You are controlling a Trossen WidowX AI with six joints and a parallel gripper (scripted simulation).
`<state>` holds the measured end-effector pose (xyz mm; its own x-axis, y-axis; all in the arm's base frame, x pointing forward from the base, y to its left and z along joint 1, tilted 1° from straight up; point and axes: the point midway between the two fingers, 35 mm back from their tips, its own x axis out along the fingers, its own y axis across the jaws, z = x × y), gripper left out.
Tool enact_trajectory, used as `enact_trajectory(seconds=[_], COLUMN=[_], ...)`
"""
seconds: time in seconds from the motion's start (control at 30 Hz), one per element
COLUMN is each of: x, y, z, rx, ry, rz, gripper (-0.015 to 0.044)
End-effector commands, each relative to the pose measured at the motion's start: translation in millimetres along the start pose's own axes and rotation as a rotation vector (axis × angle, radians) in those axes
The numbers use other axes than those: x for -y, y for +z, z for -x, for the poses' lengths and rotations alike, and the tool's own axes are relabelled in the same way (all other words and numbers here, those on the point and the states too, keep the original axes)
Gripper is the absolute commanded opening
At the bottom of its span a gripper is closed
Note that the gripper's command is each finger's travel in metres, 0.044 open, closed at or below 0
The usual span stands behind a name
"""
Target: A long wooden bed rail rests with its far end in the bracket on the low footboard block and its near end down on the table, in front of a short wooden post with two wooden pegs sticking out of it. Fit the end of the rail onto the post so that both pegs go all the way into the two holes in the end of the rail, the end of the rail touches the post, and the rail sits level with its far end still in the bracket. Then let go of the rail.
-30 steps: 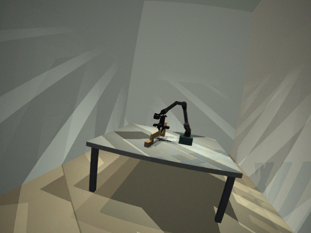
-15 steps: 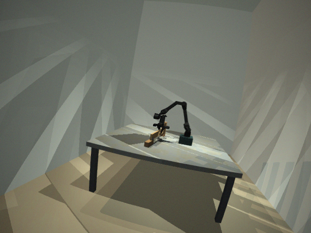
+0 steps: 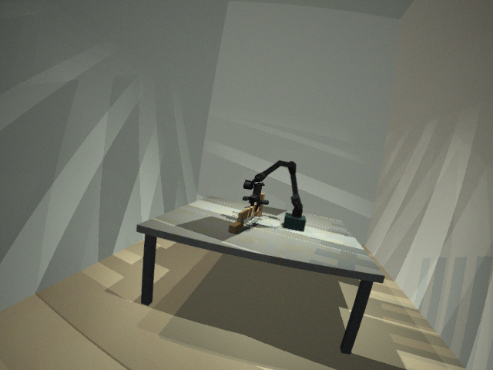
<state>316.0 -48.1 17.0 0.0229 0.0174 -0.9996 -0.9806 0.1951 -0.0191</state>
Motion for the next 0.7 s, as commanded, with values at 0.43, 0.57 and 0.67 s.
enact_trajectory(seconds=[0.43, 0.57, 0.67], x=[0.8, 0.8, 0.8], y=[-4.3, -4.3, -4.3], z=[0.4, 0.0, -0.2], rx=[-0.009, -0.009, -0.009], ry=[-0.005, -0.005, -0.005], rz=[-0.002, -0.002, -0.002], gripper=[0.0, 0.0, 0.0])
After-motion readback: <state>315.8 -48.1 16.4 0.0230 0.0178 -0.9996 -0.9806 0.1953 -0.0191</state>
